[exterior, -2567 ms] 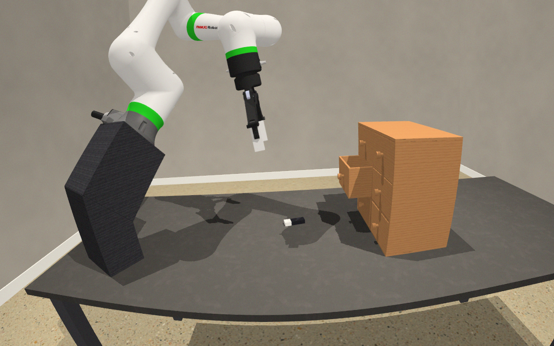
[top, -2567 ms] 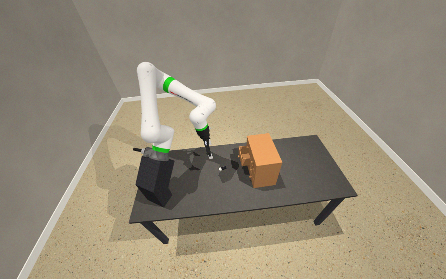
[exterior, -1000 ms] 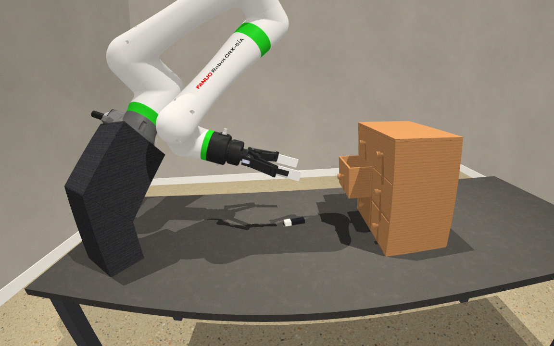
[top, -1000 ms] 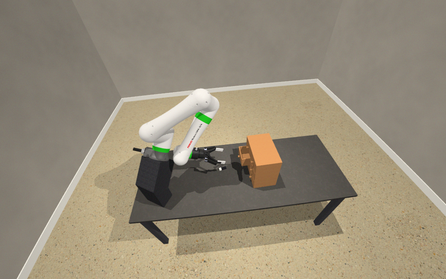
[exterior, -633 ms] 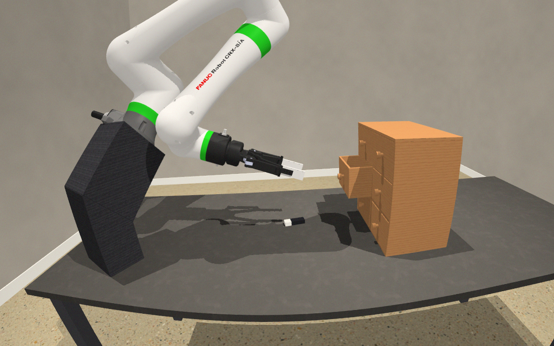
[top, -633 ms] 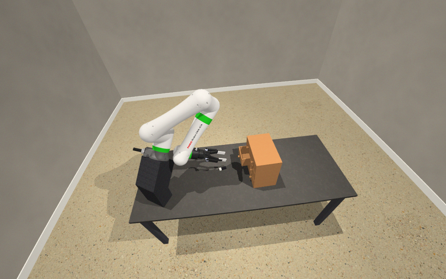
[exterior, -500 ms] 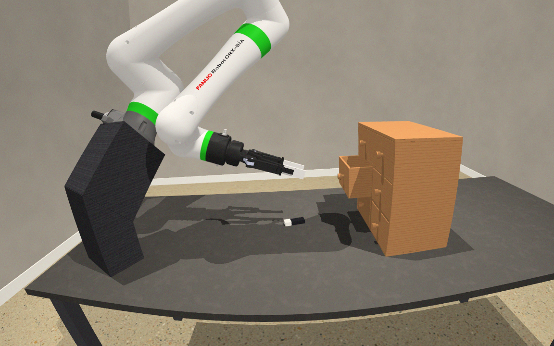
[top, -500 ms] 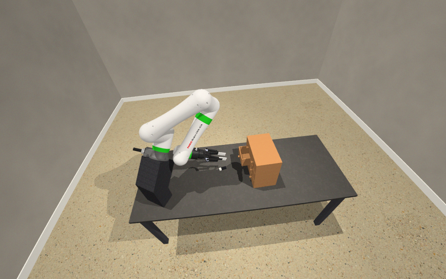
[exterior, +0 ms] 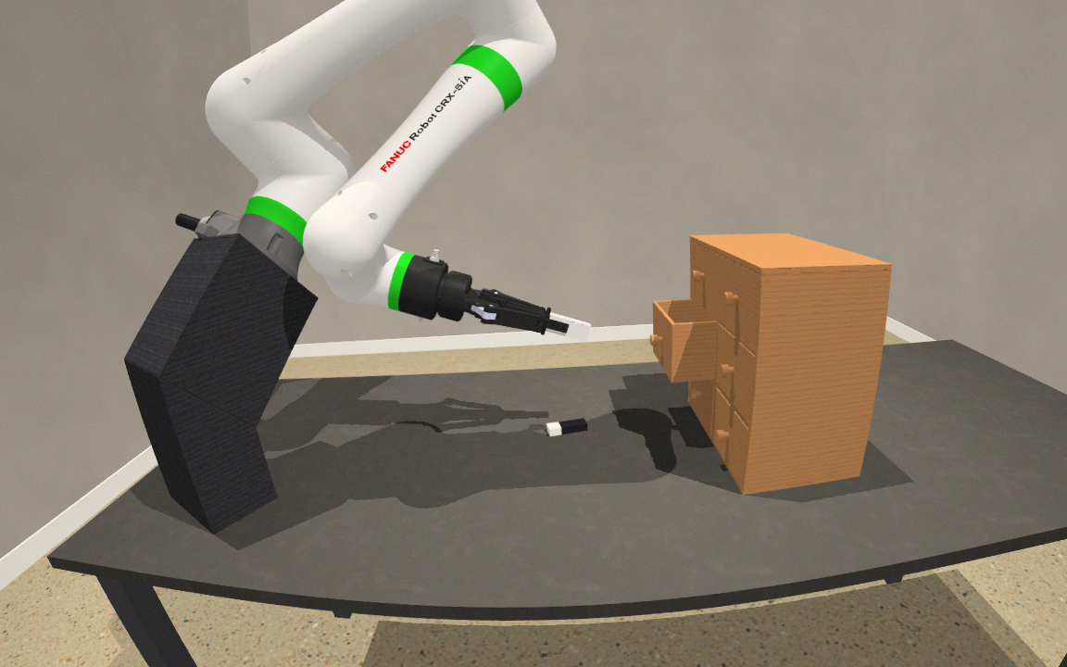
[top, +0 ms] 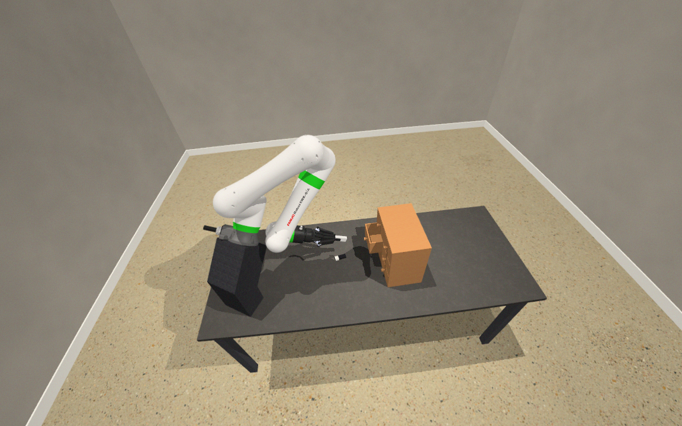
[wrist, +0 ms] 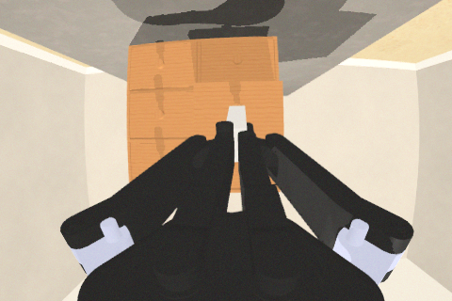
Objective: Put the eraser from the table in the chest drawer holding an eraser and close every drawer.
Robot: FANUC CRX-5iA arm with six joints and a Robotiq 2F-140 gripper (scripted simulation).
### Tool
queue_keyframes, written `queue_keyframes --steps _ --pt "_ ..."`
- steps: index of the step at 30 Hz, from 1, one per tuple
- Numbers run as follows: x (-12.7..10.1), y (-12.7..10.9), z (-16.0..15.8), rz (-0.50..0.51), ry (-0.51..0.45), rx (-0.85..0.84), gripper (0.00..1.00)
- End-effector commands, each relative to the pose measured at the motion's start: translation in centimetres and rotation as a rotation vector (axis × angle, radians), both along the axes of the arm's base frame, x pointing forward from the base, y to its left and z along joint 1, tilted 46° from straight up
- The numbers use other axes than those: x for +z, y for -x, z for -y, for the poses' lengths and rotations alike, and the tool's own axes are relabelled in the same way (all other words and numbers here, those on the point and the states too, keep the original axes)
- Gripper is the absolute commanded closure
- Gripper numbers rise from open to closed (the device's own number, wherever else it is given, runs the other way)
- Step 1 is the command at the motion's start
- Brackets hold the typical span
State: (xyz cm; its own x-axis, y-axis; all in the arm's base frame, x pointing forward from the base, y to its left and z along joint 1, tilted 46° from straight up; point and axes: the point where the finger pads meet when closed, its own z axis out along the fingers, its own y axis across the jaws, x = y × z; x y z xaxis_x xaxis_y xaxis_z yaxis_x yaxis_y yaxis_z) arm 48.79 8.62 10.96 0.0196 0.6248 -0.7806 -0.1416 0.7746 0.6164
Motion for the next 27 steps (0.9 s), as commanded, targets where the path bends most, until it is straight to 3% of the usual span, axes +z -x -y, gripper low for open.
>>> queue_keyframes --steps 1,19,27 --pt "0.0 -0.6 0.0 -0.001 0.0 -0.001 1.0" --pt "0.7 -5.6 -0.3 -0.001 0.0 -0.001 1.0" --pt "0.8 -6.3 -0.4 -0.001 -0.001 -0.001 1.0"
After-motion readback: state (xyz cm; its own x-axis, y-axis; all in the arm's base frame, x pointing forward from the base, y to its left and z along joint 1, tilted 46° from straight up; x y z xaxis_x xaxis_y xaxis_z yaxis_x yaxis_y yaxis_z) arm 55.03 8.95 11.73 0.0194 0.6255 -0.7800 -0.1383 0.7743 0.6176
